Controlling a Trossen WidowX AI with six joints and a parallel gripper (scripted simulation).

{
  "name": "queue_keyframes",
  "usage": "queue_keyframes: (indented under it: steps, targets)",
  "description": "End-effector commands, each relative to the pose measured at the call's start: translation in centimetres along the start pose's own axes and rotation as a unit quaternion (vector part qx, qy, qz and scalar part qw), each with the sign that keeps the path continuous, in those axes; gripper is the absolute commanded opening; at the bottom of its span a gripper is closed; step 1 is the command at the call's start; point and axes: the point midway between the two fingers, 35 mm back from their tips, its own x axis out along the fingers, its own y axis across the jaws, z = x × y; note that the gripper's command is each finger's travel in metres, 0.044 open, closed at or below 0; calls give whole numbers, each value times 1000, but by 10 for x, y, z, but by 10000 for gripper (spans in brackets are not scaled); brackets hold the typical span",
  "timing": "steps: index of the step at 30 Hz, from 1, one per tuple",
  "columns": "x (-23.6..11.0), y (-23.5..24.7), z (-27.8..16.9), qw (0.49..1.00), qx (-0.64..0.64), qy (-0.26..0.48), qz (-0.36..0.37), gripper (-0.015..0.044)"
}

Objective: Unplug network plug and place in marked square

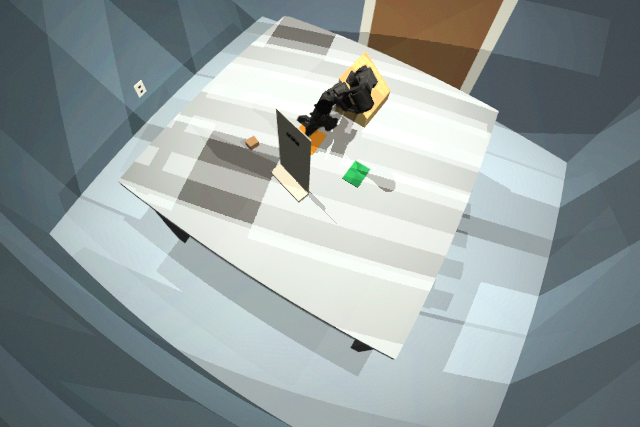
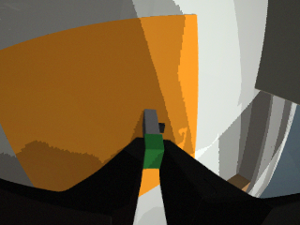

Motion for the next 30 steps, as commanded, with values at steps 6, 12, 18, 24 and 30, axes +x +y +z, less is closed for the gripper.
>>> queue_keyframes:
  steps: [6, 12, 18, 24, 30]
  targets:
    - [1, 1, 0, 1000, 0, 0, 0, 0]
    - [1, 1, 0, 1000, 0, 0, 0, 105]
    - [1, 1, 0, 1000, 0, 0, 0, 156]
    - [-4, 0, 0, 1000, 0, 0, 0, 156]
    - [-9, -1, 0, 1000, 0, 1, 0, 156]
